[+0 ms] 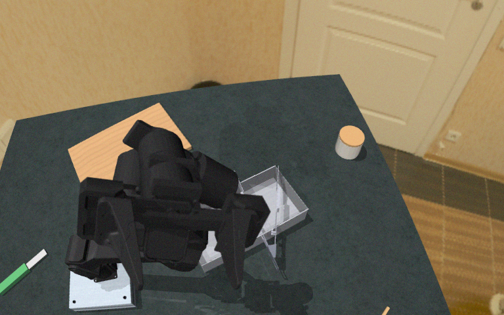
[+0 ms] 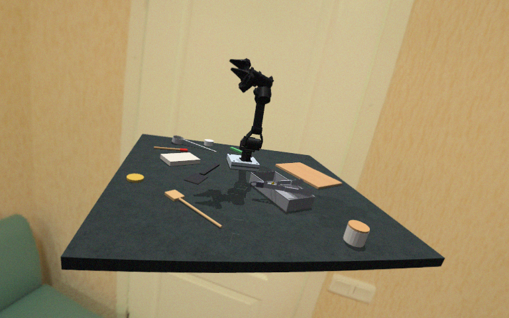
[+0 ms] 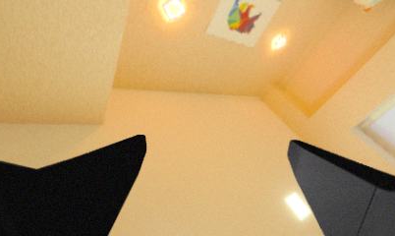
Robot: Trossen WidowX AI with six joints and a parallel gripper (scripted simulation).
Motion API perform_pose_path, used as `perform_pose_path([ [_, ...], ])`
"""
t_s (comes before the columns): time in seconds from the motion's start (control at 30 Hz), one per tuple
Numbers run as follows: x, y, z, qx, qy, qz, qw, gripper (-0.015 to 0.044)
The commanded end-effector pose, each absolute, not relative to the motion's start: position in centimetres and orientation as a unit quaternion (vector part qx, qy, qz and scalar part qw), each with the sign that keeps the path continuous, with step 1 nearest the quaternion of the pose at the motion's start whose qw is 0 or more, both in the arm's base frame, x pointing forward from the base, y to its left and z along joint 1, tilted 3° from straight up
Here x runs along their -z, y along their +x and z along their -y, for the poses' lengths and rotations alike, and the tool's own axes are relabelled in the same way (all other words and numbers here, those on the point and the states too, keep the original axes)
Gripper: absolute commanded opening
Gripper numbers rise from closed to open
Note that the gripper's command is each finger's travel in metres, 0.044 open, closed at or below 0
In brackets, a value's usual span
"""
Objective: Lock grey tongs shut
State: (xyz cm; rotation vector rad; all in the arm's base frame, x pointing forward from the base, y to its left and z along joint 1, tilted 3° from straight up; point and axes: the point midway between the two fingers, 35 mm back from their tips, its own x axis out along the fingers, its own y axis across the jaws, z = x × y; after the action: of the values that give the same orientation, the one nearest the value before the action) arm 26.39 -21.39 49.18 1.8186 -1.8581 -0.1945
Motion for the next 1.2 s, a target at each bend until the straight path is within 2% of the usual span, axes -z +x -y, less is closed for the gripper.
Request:
perform_pose_path([
  [0.0, -49.2, 26.4, 21.4, 0.072, 0.673, 0.687, 0.264, 0.0426],
  [0.03, -49.3, 26.2, 21.5, 0.069, 0.672, 0.689, 0.263, 0.044],
  [0.53, -55.2, 18.8, 22.1, -0.078, 0.642, 0.728, 0.229, 0.044],
  [0.83, -58.1, 15.7, 20.9, -0.149, 0.624, 0.726, 0.249, 0.044],
  [1.17, -61.9, 7.8, 18.7, -0.259, 0.553, 0.748, 0.261, 0.044],
])
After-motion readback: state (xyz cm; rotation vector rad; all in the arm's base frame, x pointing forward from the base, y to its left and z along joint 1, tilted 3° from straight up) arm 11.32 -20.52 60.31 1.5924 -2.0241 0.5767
